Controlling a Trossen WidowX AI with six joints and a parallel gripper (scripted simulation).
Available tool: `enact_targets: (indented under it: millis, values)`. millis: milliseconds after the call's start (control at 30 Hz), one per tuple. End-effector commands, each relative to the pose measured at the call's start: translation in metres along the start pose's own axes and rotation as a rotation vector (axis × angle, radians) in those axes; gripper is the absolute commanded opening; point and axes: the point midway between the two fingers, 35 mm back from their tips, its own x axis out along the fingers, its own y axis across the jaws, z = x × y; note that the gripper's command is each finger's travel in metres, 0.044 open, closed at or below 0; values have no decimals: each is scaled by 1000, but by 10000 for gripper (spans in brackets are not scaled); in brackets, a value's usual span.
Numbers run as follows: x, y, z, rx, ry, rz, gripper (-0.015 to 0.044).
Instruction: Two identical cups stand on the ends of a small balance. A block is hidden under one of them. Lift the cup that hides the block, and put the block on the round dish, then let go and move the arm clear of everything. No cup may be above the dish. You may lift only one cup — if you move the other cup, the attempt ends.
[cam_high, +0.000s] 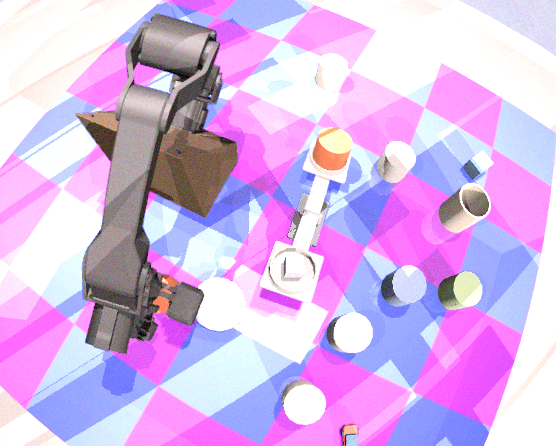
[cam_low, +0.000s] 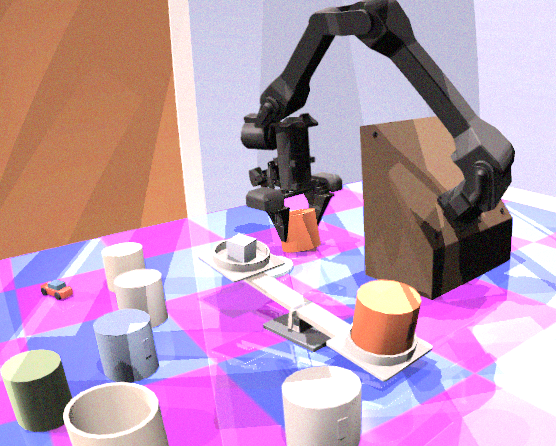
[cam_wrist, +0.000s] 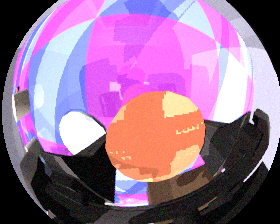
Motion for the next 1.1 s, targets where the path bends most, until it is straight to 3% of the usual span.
enact_targets:
  millis: [0,300,400,533,600,767,1067]
  values:
    - [0,0,0,0,1,0,210]
    - [-12,0,0,1,2,1,440]
    - [-51,0,-1,5,4,3,440]
    - [-54,0,-1,6,5,3,440]
    - [-59,9,-2,-7,1,3,387]
    - [-86,79,-24,-104,-16,5,260]
    - [-108,207,-113,-299,13,15,260]
